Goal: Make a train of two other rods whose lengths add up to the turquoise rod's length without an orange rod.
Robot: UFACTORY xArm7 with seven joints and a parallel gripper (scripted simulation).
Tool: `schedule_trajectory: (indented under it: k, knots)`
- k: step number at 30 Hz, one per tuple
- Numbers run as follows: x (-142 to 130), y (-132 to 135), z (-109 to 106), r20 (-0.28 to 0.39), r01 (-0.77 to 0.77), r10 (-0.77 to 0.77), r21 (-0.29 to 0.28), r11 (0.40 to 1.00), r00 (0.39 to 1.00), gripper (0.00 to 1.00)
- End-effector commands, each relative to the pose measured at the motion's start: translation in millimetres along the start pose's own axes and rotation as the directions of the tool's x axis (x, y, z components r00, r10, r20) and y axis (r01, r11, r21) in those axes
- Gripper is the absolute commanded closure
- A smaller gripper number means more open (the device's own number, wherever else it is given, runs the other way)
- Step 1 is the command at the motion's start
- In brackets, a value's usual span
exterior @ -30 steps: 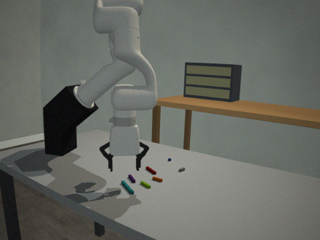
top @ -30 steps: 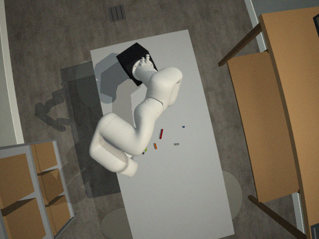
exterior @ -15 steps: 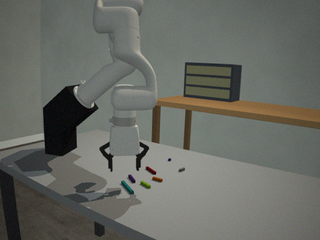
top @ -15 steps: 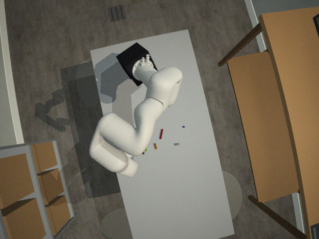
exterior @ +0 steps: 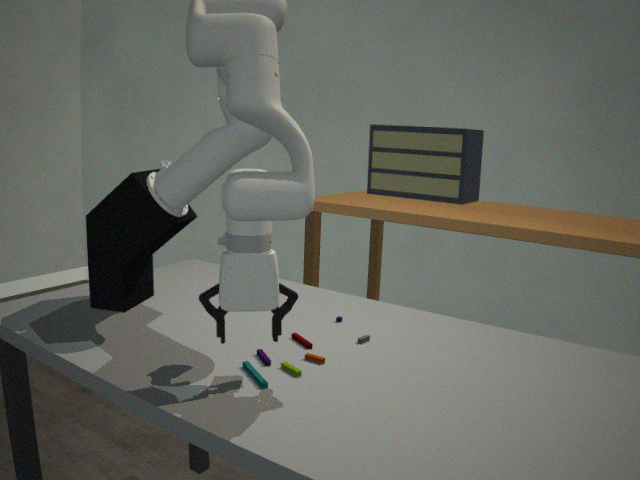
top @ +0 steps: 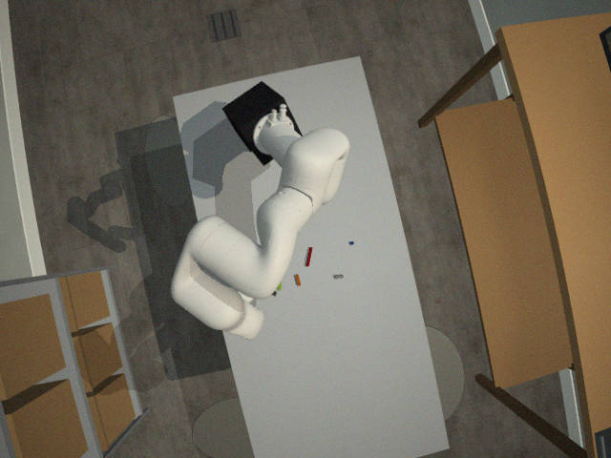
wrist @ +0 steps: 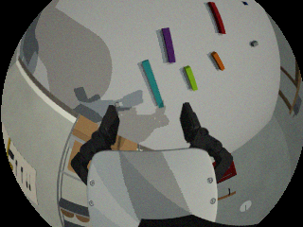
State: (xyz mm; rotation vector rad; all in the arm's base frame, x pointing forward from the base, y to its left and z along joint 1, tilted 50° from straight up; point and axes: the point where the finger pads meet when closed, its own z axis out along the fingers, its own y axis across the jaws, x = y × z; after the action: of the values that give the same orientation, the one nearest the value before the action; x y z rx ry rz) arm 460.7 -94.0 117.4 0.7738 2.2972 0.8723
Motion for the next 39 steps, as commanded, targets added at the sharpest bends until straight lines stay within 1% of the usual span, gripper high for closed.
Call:
schedule_trajectory:
  k: [1,6,8,9,13,21,23,24,28,34,38,39]
  knots:
    - [-0.9,-0.4,-0.6,0.002,0.000,0.000,0.001,1.000,1.000,0.00]
    - [-2.6,6.1,-3.8,0.008,-0.017,0.017,-0.003,1.000,1.000,0.00]
    - [-6.5,25.6,-12.9,0.024,-0.064,0.065,-0.014,0.998,0.998,0.00]
    - [-8.3,41.1,-19.6,0.034,-0.102,0.103,-0.024,0.995,0.994,0.00]
    - [-8.6,70.1,-30.5,0.048,-0.171,0.173,-0.041,0.984,0.984,0.00]
    - [5.7,134.2,-46.4,0.055,-0.330,0.334,-0.075,0.941,0.941,0.00]
    - [5.7,134.2,-46.4,0.055,-0.330,0.334,-0.075,0.941,0.941,0.00]
    - [16.2,156.5,-48.5,0.051,-0.389,0.394,-0.082,0.918,0.918,0.00]
    - [30.0,178.1,-48.2,0.043,-0.452,0.456,-0.085,0.888,0.889,0.00]
    - [66.4,215.3,-39.6,0.021,-0.579,0.582,-0.073,0.812,0.813,0.00]
    - [94.4,233.1,-29.1,0.010,-0.659,0.660,-0.051,0.750,0.751,0.00]
    - [94.4,233.1,-29.1,0.010,-0.659,0.660,-0.051,0.750,0.751,0.00]
